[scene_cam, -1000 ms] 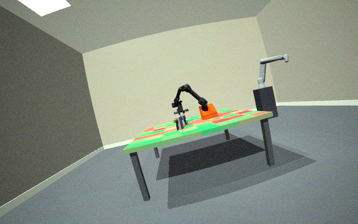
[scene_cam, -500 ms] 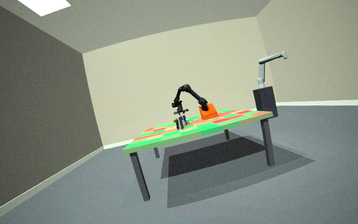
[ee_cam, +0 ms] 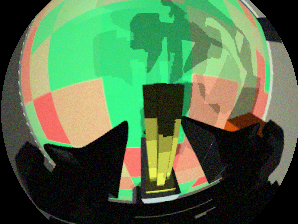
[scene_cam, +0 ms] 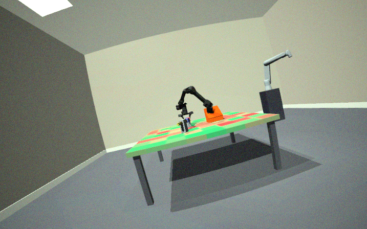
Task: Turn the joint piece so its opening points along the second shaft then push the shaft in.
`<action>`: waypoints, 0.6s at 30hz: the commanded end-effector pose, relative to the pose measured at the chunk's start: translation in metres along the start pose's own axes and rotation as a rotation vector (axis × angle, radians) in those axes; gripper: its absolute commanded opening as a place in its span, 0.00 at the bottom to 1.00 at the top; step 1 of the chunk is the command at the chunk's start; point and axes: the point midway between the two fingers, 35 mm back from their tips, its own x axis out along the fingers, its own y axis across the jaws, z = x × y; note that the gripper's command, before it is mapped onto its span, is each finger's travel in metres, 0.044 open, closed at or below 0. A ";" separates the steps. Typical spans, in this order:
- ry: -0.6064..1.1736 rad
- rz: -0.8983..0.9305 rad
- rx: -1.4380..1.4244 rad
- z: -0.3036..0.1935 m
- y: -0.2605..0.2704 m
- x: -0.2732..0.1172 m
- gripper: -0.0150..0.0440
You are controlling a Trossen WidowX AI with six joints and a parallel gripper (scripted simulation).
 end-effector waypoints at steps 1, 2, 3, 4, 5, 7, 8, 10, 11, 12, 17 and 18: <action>0.001 -0.002 -0.001 0.000 0.000 0.000 0.95; 0.001 -0.002 -0.001 0.000 0.000 0.000 0.99; 0.001 -0.002 -0.001 0.000 0.000 0.000 1.00; 0.001 -0.002 -0.001 0.000 0.000 0.000 1.00; 0.001 -0.002 -0.001 0.000 0.000 0.000 1.00; 0.001 -0.002 -0.001 0.000 0.000 0.000 1.00; 0.001 -0.002 -0.001 0.000 0.000 0.000 1.00; 0.001 -0.002 -0.001 0.000 0.000 0.000 1.00; 0.001 -0.002 -0.001 0.000 0.000 0.000 1.00; 0.001 -0.002 -0.001 0.000 0.000 0.000 1.00; 0.001 -0.001 0.000 0.000 0.000 -0.020 1.00; 0.001 0.000 0.001 0.000 0.000 -0.027 1.00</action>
